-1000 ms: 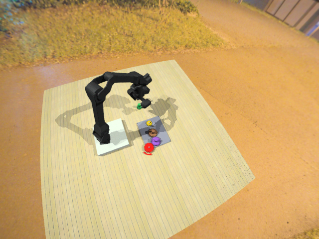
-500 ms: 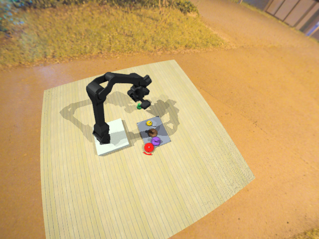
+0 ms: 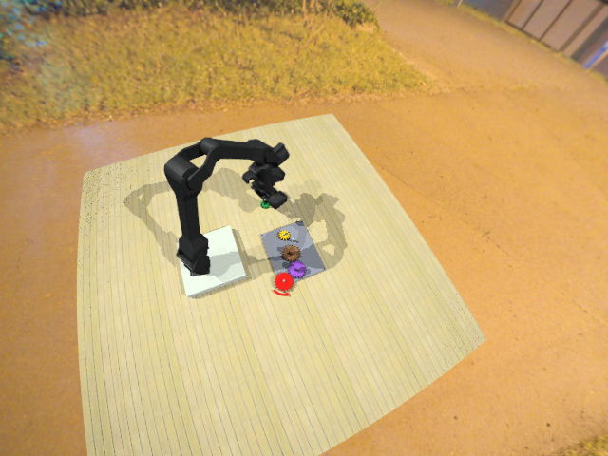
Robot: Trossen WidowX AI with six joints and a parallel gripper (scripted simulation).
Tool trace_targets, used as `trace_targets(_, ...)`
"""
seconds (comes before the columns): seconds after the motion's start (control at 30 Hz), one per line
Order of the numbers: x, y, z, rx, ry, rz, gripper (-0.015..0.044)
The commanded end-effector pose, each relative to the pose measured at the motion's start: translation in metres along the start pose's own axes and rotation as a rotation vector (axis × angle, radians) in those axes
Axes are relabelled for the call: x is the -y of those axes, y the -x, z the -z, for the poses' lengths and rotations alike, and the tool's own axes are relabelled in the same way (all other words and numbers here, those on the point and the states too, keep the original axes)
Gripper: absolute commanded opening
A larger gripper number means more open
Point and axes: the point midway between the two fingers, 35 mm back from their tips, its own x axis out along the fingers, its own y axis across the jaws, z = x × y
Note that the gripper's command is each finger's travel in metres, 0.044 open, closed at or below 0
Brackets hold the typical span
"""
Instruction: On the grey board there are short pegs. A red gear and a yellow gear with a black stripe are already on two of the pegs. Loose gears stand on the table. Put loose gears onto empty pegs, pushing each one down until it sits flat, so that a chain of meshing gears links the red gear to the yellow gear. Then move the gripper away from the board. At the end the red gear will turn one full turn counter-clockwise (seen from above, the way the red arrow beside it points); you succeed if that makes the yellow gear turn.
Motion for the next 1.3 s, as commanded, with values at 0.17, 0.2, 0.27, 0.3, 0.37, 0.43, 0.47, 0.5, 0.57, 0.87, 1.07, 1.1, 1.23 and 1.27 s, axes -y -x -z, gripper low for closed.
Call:
trace_targets(0.17,0.000,0.009,-0.003,0.000,-0.001,0.001,0.0000)
trace_targets(0.2,0.000,0.011,-0.003,0.000,-0.001,0.001,0.0000)
trace_targets(0.27,0.000,0.015,-0.004,0.000,-0.001,0.001,0.0000)
trace_targets(0.3,0.000,0.017,-0.005,0.000,-0.001,0.001,0.0000)
trace_targets(0.37,0.000,0.021,-0.006,0.000,-0.001,0.001,0.0000)
trace_targets(0.43,0.001,0.025,-0.006,0.000,-0.001,0.001,0.0000)
trace_targets(0.47,0.001,0.028,-0.007,0.000,-0.001,0.001,0.0000)
trace_targets(0.5,0.001,0.030,-0.007,0.000,-0.001,0.001,0.0000)
trace_targets(0.57,0.001,0.034,-0.008,0.000,-0.001,0.001,0.0000)
trace_targets(0.87,0.002,0.053,-0.010,0.001,-0.001,0.001,0.0000)
trace_targets(1.07,0.002,0.066,-0.011,0.001,-0.001,0.001,0.0000)
trace_targets(1.1,0.002,0.069,-0.011,0.001,-0.001,0.001,0.0000)
trace_targets(1.23,0.003,0.077,-0.011,0.001,-0.001,0.001,0.0000)
trace_targets(1.27,0.003,0.079,-0.011,0.001,-0.001,0.001,0.0000)
